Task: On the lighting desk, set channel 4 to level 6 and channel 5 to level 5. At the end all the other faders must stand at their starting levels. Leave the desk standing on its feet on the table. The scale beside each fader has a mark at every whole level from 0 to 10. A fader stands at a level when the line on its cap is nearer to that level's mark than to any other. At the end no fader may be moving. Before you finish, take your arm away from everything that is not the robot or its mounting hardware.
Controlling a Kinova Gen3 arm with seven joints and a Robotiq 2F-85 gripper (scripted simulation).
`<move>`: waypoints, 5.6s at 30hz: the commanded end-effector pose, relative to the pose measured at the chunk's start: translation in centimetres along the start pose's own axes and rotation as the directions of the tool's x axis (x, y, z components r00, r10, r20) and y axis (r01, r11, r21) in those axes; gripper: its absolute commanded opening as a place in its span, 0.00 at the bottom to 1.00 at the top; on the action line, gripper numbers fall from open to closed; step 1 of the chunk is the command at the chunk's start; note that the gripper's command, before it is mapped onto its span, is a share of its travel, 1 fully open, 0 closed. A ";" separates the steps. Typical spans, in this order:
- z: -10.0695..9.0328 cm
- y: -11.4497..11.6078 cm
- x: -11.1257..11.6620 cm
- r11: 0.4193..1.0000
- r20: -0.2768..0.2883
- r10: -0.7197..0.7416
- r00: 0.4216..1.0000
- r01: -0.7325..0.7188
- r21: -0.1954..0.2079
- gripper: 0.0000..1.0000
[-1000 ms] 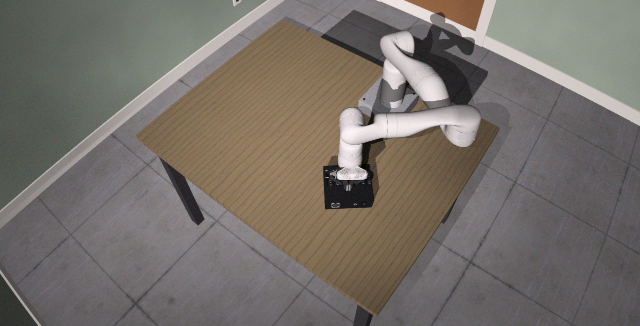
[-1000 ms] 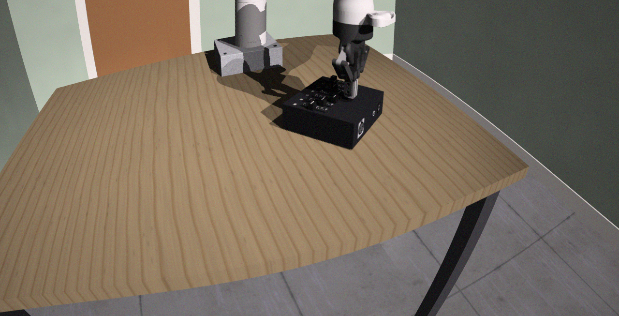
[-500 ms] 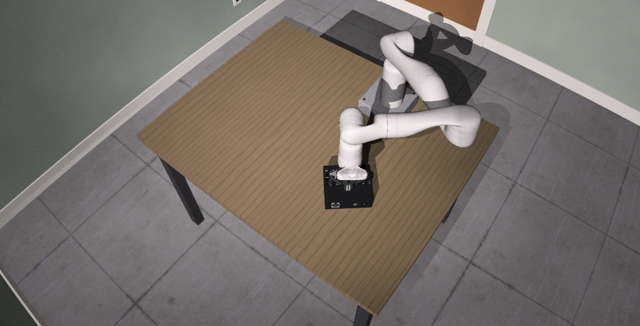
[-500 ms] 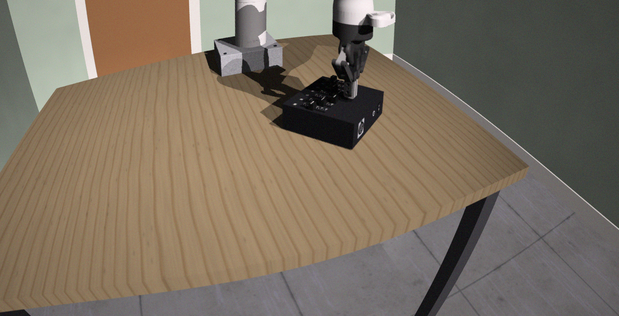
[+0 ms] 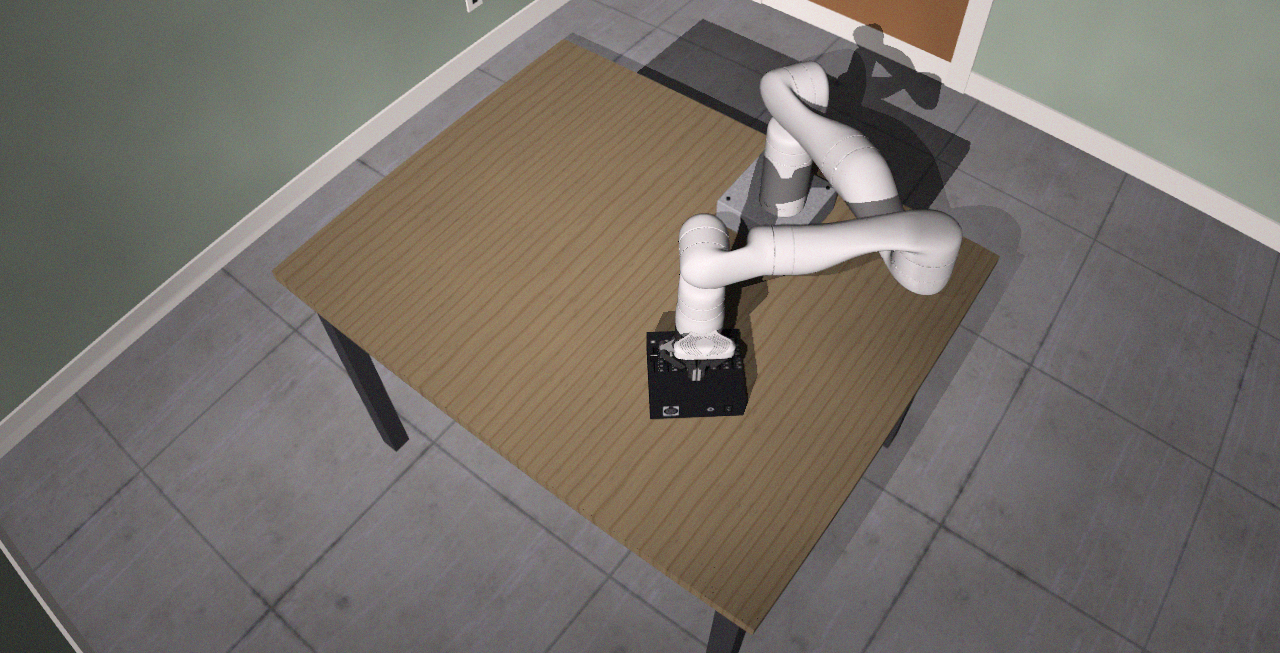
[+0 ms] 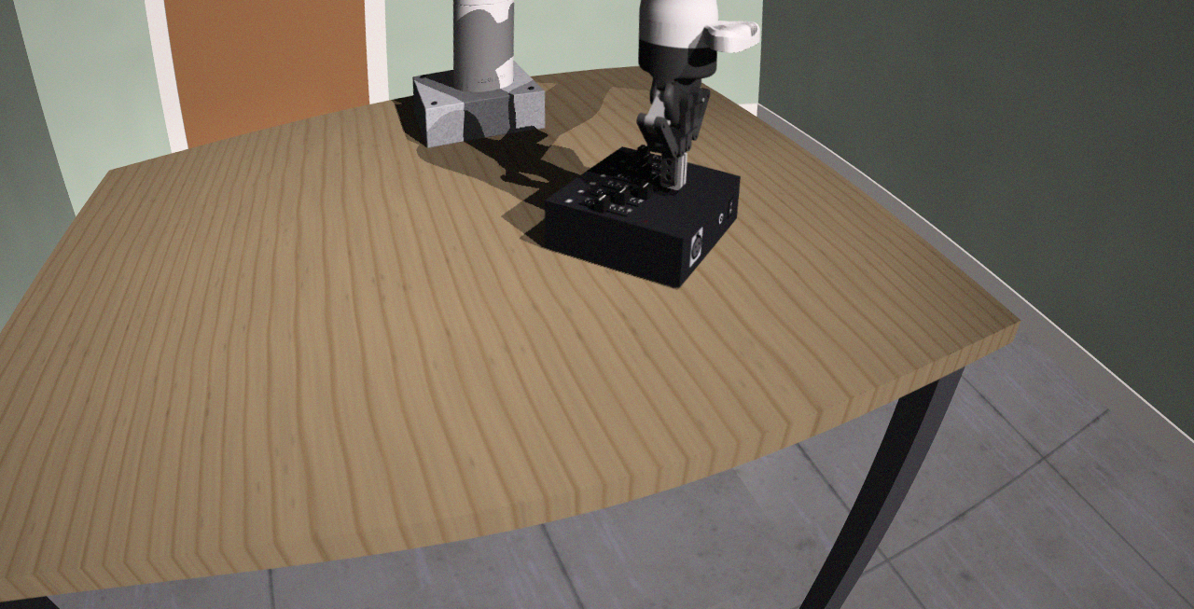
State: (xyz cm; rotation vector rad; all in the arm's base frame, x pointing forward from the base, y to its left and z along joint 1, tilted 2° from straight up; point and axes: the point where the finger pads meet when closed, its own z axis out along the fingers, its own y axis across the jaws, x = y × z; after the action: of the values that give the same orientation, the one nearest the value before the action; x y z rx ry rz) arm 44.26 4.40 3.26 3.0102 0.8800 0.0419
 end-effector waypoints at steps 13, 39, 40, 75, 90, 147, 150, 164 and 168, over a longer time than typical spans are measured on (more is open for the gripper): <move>0.1 0.2 -0.8 1.000 -0.002 0.000 1.000 0.000 -0.002 0.00; 0.1 0.2 -2.0 1.000 -0.002 0.000 1.000 0.000 -0.002 0.00; 0.1 0.2 -2.0 1.000 -0.002 0.000 1.000 0.000 -0.002 0.00; 0.1 0.2 -2.3 1.000 -0.002 0.000 1.000 0.000 -0.002 0.00; 0.1 0.2 -2.3 1.000 -0.002 0.000 1.000 0.000 -0.002 0.00; 0.1 0.2 -2.4 1.000 -0.002 0.000 1.000 0.000 -0.002 0.00; 0.1 0.2 -2.4 1.000 -0.002 0.000 1.000 0.000 -0.002 0.00; 0.1 0.2 -2.4 1.000 -0.002 0.000 1.000 0.000 -0.002 0.00; 0.1 0.2 -2.4 1.000 -0.002 0.000 1.000 0.000 -0.002 0.00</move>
State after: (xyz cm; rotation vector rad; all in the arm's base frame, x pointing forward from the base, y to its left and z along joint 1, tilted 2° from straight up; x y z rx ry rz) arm 42.42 3.36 3.04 3.0143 0.8835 0.0423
